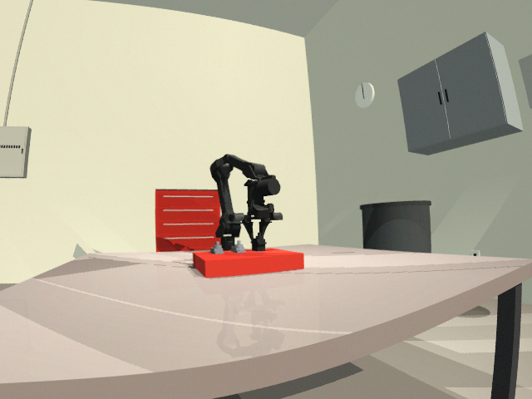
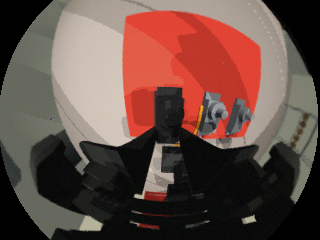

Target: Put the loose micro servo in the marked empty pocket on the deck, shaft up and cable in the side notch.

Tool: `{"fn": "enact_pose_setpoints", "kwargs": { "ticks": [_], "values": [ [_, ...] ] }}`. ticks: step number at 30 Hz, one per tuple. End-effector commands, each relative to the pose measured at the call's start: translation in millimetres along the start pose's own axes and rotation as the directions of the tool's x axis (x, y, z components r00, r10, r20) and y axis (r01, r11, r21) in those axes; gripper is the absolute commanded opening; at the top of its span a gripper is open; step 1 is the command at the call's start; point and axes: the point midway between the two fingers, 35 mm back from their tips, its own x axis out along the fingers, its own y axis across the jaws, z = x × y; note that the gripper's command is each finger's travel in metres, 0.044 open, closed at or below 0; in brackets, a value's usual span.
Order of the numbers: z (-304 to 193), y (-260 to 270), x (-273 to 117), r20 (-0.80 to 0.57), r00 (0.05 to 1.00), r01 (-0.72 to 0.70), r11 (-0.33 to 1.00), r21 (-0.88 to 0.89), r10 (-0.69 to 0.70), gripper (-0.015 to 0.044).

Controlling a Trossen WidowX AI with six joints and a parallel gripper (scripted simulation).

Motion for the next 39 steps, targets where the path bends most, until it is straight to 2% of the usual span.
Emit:
{"fn": "enact_pose_setpoints", "kwargs": {
  "ticks": [1, 29, 36, 39],
  "values": [
    [0, 0, 3, 0.002, 1.000, 0.001, 1.000, 0.003, -0.001, 0.0000],
    [0, 0, 27, 0.002, 1.000, 0.001, 1.000, 0.003, -0.001, 0.0000],
    [0, 0, 25, 0.001, 1.000, 0.001, 1.000, 0.003, -0.001, 0.0184],
    [0, 0, 23, 0.001, 1.000, 0.001, 1.000, 0.003, -0.001, 0.0187]
  ]
}}
